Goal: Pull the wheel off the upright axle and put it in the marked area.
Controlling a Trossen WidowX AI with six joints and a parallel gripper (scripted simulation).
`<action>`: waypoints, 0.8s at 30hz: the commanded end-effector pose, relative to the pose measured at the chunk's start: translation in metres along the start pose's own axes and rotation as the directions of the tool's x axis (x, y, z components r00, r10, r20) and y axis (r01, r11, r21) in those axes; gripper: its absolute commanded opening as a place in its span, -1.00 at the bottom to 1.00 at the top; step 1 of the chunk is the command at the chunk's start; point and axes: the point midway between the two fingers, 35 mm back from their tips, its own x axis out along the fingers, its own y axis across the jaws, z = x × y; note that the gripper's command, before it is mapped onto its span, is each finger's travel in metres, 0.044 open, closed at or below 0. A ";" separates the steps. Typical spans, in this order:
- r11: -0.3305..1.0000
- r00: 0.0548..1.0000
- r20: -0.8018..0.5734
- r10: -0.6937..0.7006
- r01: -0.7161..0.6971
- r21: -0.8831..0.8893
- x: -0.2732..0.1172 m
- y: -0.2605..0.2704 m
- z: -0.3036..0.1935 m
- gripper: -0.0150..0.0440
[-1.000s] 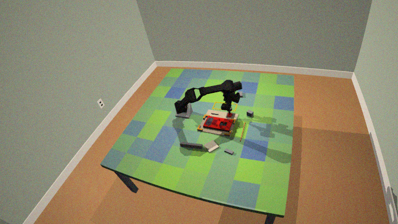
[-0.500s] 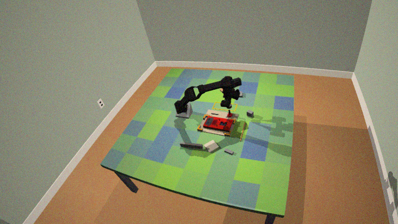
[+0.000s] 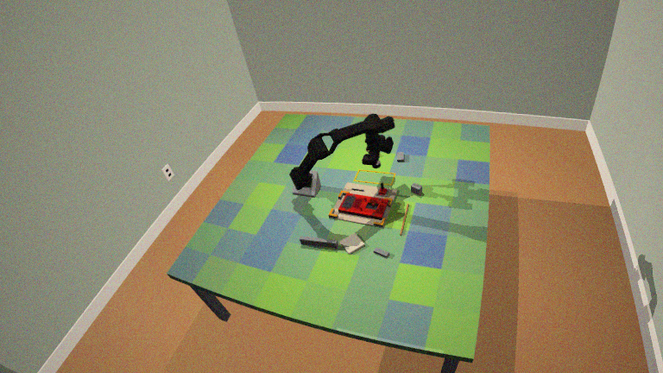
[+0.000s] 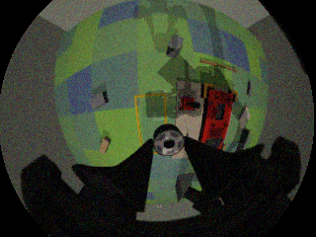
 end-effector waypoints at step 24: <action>1.000 1.000 -0.008 -0.004 0.004 0.002 0.046 0.030 -0.023 -0.49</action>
